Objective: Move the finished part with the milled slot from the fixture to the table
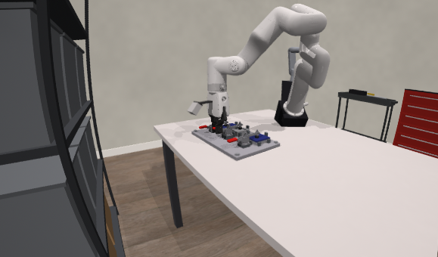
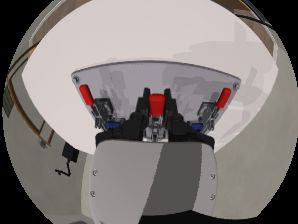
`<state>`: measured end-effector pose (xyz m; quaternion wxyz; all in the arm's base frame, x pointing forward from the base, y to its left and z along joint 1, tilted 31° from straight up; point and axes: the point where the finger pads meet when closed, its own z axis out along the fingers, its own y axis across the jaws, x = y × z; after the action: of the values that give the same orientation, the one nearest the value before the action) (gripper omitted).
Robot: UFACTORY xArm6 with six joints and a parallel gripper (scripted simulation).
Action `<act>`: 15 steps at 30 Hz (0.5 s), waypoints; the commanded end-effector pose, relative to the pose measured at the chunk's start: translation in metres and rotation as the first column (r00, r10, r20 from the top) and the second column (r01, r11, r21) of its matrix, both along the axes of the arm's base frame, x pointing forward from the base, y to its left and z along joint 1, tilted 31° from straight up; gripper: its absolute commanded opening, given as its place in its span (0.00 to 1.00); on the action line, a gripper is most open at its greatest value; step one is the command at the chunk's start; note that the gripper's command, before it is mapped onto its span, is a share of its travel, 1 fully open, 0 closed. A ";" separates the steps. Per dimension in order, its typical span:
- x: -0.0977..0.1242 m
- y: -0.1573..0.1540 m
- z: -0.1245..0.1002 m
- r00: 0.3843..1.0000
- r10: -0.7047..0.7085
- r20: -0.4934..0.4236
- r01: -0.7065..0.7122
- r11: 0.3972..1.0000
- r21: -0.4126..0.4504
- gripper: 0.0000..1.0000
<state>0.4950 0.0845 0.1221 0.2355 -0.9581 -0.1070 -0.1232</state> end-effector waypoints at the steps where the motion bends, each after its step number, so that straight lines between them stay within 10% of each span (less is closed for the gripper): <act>1: -0.002 -0.003 0.004 1.000 -0.001 0.004 0.001 1.000 0.000 0.00; 15: -0.010 -0.007 0.008 1.000 -0.001 0.004 0.001 1.000 0.000 0.00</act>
<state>0.4876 0.0796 0.1274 0.2355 -0.9580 -0.1070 -0.1234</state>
